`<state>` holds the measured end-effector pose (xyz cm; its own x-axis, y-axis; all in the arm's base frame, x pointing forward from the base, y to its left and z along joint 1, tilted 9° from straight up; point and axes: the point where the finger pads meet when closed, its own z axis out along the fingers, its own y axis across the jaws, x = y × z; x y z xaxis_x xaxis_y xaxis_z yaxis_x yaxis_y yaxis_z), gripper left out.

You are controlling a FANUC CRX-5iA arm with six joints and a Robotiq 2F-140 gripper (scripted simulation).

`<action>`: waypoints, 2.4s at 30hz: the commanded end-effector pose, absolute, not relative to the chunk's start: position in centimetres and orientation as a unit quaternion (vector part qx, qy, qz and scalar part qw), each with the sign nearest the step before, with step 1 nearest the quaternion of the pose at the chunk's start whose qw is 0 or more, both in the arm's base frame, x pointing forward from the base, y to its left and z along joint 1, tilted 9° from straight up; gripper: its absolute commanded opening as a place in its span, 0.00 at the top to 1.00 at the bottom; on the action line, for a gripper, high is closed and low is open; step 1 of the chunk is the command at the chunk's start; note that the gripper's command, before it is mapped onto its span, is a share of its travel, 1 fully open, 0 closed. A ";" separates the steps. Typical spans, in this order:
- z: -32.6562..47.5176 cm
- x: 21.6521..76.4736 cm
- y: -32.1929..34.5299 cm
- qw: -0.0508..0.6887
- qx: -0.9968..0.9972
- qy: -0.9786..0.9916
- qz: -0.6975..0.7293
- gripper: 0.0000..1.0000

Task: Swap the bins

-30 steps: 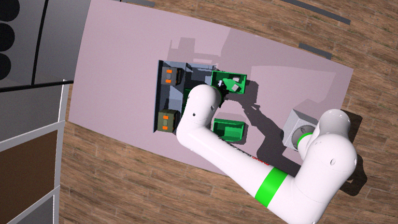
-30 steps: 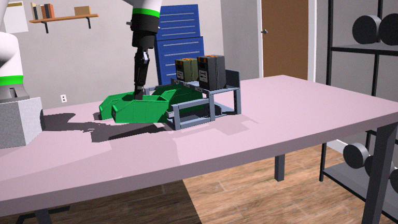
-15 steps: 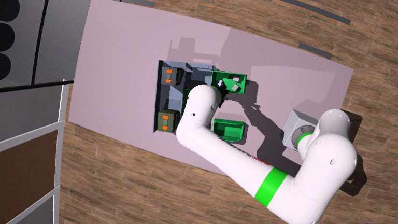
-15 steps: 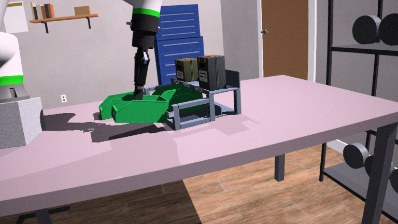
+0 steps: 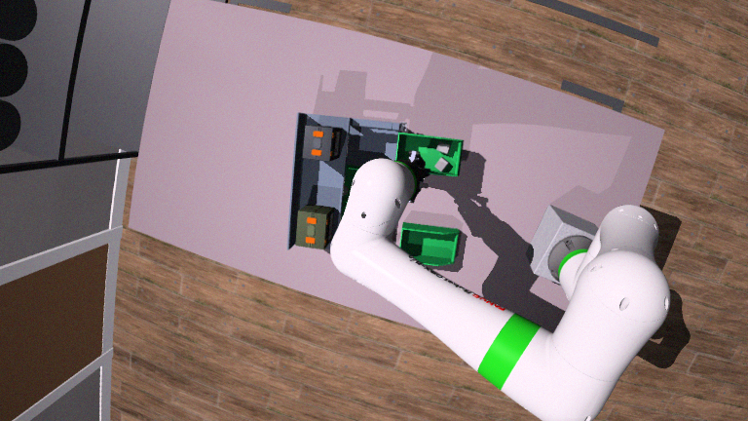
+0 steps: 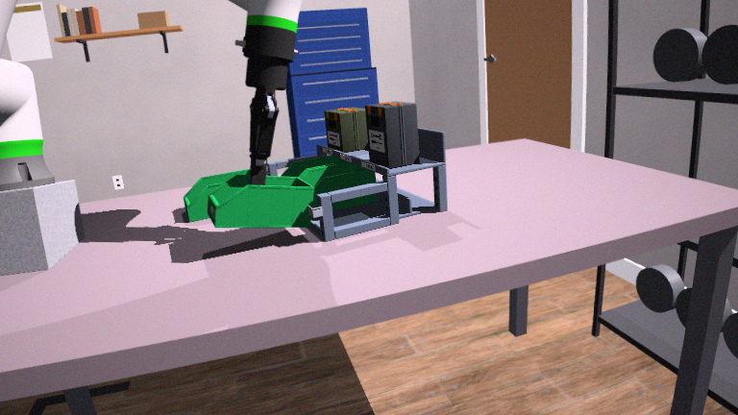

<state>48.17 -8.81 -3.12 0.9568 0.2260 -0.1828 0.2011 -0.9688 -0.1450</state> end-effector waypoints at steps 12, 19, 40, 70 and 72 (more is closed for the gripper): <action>-3.0 48.7 -8.7 0.062 -0.987 -0.108 0.099 0.90; -3.0 49.2 -8.7 0.062 -0.987 -0.108 0.099 0.90; -2.9 51.1 -8.3 0.062 -0.987 -0.108 0.099 0.90; -2.8 54.2 -7.6 0.062 -0.987 -0.108 0.099 0.90; -2.8 54.4 -7.6 0.062 -0.987 -0.108 0.099 0.90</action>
<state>54.12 -7.61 -2.94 0.9568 0.2260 -0.1830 0.2011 -0.9688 -0.1451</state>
